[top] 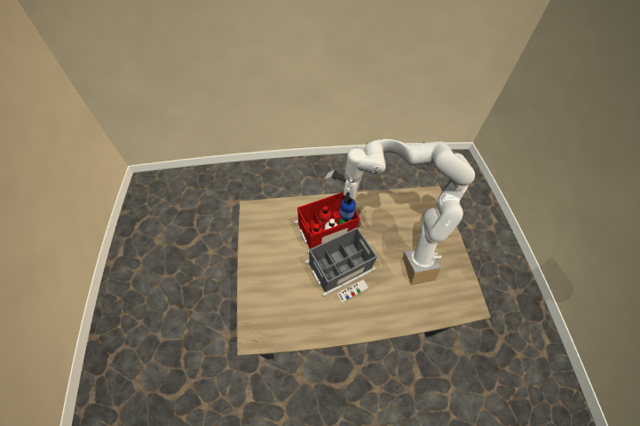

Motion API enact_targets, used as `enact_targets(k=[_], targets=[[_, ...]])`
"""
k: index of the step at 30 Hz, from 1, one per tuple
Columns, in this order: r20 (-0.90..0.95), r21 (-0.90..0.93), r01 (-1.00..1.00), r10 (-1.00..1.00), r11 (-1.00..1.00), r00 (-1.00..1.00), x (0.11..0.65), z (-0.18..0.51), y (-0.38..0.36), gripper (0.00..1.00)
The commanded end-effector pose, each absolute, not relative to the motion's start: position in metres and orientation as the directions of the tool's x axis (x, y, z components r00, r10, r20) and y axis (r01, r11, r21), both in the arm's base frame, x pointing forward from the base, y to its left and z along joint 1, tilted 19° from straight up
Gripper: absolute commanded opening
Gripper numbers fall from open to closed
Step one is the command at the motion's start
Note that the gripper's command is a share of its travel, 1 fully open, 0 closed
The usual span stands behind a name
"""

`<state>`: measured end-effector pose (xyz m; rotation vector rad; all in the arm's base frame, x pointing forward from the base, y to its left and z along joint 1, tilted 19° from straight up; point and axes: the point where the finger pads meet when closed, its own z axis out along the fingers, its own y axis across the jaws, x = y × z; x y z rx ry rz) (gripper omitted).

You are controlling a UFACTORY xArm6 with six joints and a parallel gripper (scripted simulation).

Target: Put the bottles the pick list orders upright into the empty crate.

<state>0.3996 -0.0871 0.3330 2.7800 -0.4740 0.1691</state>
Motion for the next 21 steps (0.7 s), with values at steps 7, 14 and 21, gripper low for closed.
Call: enact_targets(k=[7,14,21], targets=[[0.172,0.285,-0.341,-0.303,-0.896,0.937,0.395,0.328,-0.069,0.00],[0.172,0.285,-0.341,-0.303,-0.896,0.937,0.392,0.325,-0.060,0.00],[0.172,0.285,-0.341,-0.303,-0.896,0.937,0.388,0.320,-0.047,0.00]])
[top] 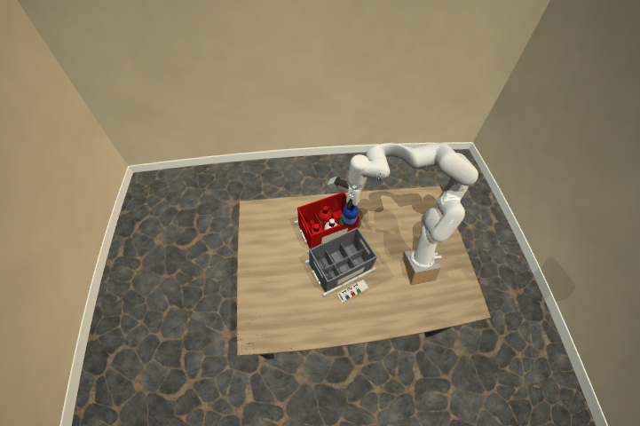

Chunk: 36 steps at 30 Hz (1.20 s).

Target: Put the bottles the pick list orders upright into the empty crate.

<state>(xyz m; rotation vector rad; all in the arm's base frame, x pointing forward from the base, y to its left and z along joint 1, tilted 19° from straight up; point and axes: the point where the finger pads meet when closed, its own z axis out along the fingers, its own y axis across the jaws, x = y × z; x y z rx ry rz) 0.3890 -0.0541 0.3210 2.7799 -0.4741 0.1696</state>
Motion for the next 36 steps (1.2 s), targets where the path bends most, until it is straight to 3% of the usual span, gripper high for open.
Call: enact_targets(k=[1,36], targets=[[0.172,0.285,-0.341,-0.303,-0.896,0.937,0.387,0.320,-0.045,0.00],[0.171,0.284,-0.341,-0.303,-0.896,0.938,0.369,0.299,0.011,0.00]])
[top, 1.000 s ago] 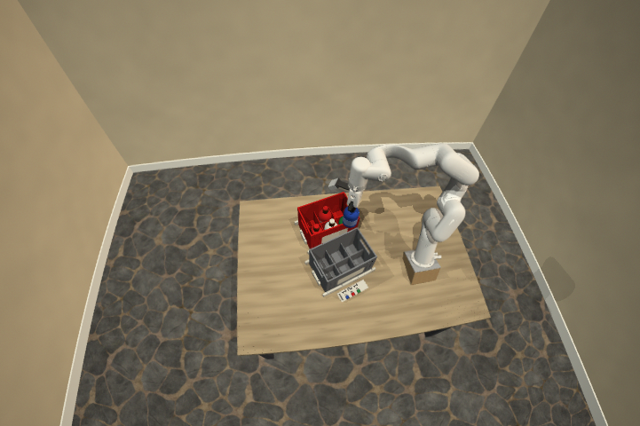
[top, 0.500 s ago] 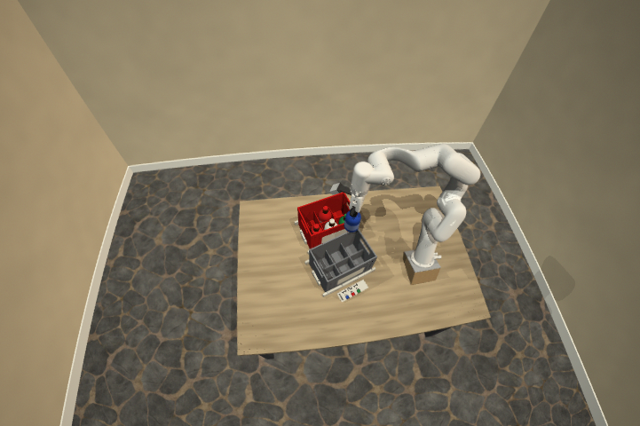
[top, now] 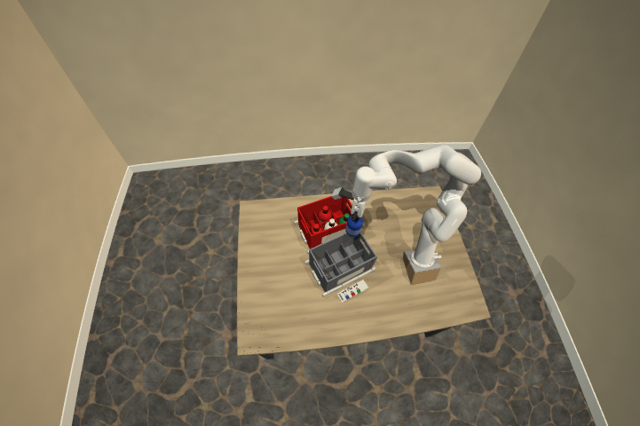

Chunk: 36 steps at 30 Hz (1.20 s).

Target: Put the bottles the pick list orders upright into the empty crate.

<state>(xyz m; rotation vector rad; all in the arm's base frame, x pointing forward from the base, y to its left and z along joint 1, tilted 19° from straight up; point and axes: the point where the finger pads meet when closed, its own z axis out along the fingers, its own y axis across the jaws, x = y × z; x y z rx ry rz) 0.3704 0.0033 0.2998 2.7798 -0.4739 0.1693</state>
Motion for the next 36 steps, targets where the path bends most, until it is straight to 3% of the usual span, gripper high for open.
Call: enact_targets(k=[1,36], targets=[[0.171,0.284,-0.341,-0.303,-0.896,0.938,0.368,0.298,0.012,0.00],[0.171,0.284,-0.341,-0.303,-0.896,0.938,0.362,0.289,0.039,0.00]])
